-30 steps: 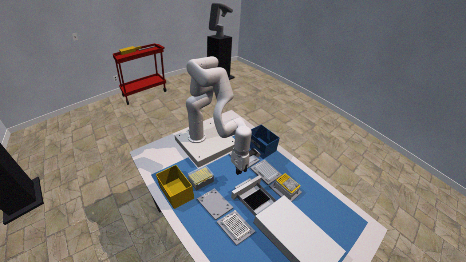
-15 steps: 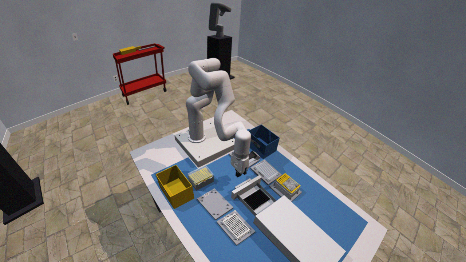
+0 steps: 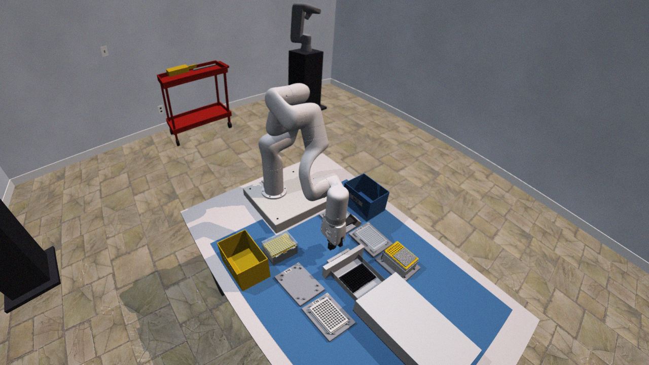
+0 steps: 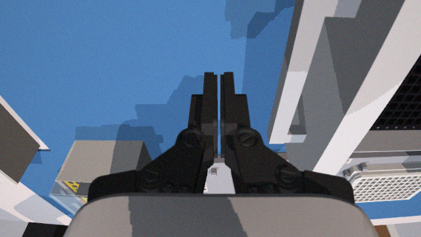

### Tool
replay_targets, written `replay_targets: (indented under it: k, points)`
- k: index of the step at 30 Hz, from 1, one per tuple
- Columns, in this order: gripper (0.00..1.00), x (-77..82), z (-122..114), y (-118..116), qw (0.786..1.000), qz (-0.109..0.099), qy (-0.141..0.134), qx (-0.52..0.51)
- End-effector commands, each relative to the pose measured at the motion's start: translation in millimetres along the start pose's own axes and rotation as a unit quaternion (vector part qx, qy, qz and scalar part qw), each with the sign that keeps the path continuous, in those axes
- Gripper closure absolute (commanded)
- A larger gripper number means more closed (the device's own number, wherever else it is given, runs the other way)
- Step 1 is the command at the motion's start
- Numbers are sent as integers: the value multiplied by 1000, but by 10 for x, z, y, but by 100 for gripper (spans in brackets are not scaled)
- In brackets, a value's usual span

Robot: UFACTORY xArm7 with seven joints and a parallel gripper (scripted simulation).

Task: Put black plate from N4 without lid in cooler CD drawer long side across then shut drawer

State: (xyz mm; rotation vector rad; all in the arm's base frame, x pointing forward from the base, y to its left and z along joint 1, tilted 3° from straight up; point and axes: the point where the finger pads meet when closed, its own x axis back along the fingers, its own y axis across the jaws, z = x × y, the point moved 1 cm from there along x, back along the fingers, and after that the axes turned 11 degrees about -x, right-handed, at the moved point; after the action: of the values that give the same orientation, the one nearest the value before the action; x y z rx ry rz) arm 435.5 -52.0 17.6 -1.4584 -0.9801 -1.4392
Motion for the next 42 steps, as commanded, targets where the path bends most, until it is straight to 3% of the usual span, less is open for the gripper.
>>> replay_targets:
  k: [1, 9, 17, 42]
  points:
    - [100, -44, 3, 14, 1000, -2, 1, 0]
    - [100, -177, 3, 14, 1000, -2, 1, 0]
    - [100, -177, 3, 14, 1000, -2, 1, 0]
    - [100, -175, 72, 371, 1000, -2, 1, 0]
